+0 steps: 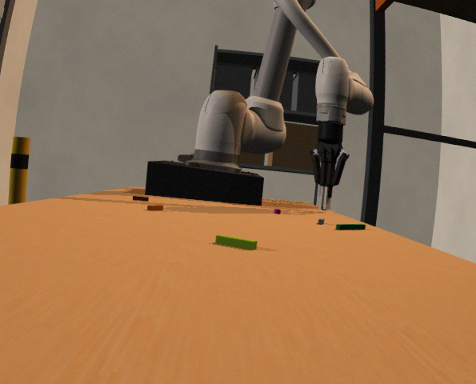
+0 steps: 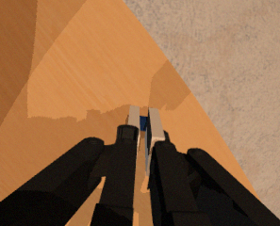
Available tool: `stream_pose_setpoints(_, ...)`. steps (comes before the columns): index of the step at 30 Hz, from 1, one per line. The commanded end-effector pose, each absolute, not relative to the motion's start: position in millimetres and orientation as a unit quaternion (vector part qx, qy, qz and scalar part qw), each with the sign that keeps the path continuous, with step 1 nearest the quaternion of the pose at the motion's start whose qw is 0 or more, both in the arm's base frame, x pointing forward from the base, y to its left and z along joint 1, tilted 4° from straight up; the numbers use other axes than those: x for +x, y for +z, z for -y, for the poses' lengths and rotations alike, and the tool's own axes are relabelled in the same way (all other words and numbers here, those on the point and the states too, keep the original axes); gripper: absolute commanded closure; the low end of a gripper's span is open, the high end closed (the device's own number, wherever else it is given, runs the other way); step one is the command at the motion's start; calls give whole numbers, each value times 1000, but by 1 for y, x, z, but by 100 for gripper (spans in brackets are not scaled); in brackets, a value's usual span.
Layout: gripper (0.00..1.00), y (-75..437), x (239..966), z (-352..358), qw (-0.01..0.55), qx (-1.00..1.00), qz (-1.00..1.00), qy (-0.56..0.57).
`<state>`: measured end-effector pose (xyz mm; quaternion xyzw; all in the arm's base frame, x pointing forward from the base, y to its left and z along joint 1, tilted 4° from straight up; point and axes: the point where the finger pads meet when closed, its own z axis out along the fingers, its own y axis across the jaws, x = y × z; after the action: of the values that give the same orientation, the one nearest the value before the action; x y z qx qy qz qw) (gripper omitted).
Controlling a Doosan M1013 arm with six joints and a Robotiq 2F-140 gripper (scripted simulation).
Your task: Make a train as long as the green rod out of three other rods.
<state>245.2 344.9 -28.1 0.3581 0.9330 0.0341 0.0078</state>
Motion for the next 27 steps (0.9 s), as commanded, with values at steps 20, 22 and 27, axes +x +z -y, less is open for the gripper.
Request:
stream_pose_setpoints(20,88,62,240,-338,7,354,-935,32)
stream_pose_setpoints(22,88,62,240,-338,7,354,-935,32)
stream_pose_setpoints(27,88,62,240,-338,7,354,-935,32)
